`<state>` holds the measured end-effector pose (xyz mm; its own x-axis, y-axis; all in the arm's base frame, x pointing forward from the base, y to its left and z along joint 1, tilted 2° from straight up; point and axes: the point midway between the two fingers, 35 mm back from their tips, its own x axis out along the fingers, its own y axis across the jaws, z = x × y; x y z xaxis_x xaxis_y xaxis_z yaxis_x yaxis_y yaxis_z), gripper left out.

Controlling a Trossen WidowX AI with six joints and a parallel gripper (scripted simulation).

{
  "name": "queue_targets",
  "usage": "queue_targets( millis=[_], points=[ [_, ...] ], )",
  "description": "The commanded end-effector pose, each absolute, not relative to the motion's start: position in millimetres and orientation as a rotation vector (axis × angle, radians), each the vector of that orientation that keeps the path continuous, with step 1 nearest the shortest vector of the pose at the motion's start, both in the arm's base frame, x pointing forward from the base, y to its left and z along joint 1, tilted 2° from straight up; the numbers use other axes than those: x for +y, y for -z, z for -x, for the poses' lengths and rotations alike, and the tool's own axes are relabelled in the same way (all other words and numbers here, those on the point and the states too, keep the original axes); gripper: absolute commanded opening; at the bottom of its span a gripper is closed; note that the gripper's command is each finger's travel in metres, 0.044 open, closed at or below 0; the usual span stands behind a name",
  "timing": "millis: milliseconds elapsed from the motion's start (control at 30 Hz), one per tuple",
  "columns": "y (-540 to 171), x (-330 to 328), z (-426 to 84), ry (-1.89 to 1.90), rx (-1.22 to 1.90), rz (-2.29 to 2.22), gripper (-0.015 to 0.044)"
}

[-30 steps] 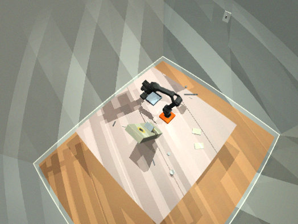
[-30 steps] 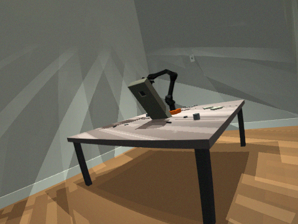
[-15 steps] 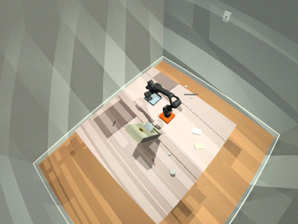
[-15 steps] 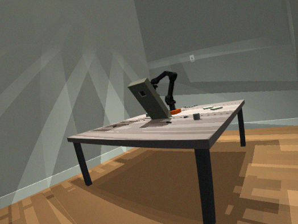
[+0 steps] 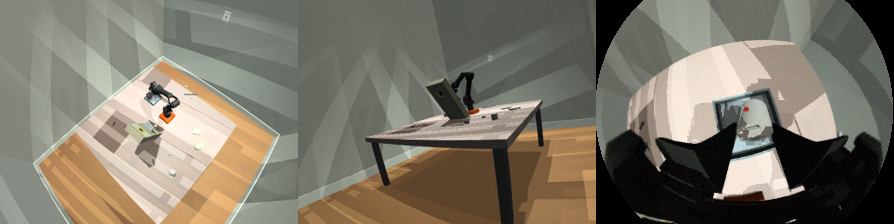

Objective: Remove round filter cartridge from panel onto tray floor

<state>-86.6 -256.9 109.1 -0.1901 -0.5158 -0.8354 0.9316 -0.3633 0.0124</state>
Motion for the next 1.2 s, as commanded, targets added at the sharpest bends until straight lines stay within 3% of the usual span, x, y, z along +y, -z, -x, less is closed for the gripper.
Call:
queue_targets(
  millis=[0,367,933,1167],
  points=[
    [-93.1,-258.4,87.0,1.751,0.638,-0.952,0.0000],
    [-56.0,-256.9,86.0,1.751,0.638,-0.952,0.0000],
    [-58.8,-255.6,85.8,1.749,0.645,-0.964,0.0440],
    [-107.9,-255.3,86.4,1.749,0.645,-0.964,0.0440]
  ],
)
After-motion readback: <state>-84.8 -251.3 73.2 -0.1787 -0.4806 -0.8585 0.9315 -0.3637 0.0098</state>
